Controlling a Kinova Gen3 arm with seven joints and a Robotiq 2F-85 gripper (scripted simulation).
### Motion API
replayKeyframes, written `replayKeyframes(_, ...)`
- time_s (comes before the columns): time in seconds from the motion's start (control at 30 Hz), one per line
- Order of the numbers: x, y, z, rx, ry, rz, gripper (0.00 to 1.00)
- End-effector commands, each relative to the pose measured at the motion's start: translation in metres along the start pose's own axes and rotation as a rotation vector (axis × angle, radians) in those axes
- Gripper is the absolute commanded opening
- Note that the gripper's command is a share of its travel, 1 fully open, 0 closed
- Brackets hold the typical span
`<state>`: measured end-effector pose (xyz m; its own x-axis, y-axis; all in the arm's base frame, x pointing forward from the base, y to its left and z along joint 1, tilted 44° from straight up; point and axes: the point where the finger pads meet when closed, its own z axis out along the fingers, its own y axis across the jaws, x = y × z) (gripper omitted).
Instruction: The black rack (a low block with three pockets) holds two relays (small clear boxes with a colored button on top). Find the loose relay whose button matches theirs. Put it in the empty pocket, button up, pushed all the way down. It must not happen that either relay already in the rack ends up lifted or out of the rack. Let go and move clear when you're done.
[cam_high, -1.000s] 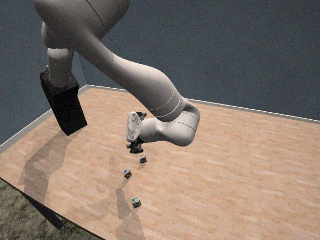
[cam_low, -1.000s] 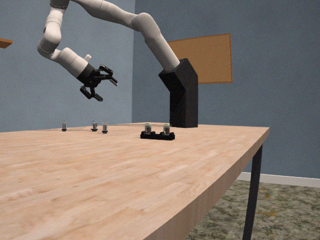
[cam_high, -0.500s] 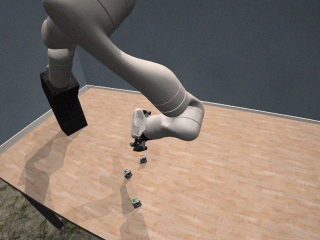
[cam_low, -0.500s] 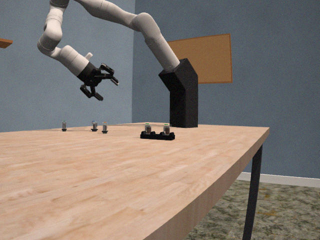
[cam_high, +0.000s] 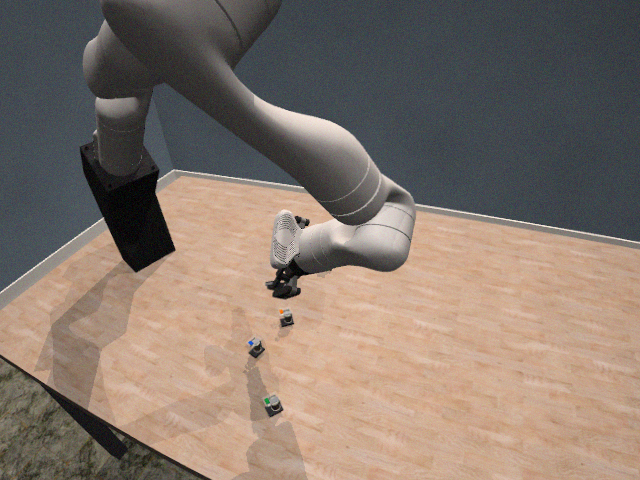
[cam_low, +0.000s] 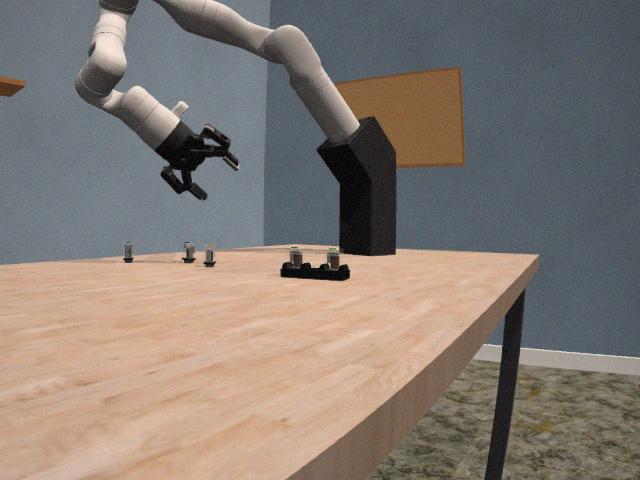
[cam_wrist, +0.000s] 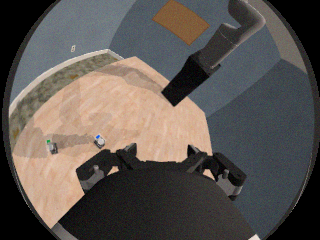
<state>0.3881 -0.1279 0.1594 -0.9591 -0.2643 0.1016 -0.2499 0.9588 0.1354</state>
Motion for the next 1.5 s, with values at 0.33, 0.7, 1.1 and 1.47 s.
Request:
replayKeyframes(0.33,-0.009,0.009,-0.004,0.015,-0.005,0.009,1.00)
replayKeyframes(0.7,-0.021,0.021,-0.008,0.035,-0.013,0.043,1.00)
replayKeyframes(1.1,-0.027,0.027,-0.010,0.045,-0.019,0.061,1.00)
replayKeyframes(1.47,-0.033,0.033,-0.012,0.054,-0.024,0.078,1.00)
